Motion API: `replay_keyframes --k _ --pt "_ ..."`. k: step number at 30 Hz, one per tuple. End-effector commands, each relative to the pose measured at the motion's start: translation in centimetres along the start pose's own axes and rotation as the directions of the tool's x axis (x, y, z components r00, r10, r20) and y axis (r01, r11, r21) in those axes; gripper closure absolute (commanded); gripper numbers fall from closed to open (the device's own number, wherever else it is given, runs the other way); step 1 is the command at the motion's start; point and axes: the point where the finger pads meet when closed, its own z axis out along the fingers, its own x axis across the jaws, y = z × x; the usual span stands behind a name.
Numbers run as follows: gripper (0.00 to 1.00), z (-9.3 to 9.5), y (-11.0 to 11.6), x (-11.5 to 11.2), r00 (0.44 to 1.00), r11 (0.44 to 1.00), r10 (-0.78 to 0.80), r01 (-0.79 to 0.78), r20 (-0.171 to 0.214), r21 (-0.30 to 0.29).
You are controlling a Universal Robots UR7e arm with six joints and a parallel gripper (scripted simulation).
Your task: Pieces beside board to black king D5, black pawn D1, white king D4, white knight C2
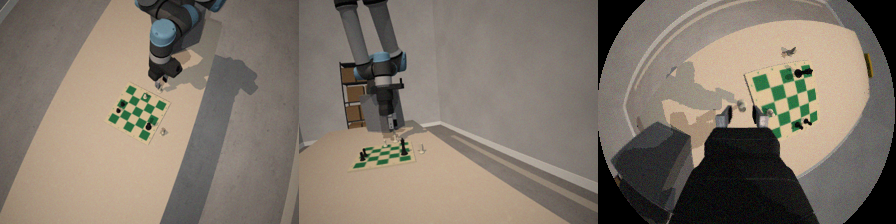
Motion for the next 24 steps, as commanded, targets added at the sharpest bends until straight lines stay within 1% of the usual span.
replay_keyframes --k 1,8,10,20,24 --pt "0.21 0.1 0.0 0.2 1.000 1.000 0.001 -0.001 -0.002 0.001" --pt "0.21 1.0 0.0 0.3 1.000 1.000 0.002 -0.002 -0.003 0.001" --pt "0.21 1.0 0.0 0.3 1.000 1.000 0.002 -0.002 -0.003 0.001" --pt "0.21 3.5 0.0 0.3 1.000 1.000 0.002 -0.002 -0.003 0.001" --pt "0.21 4.2 0.0 0.3 1.000 1.000 0.002 -0.002 -0.003 0.001"
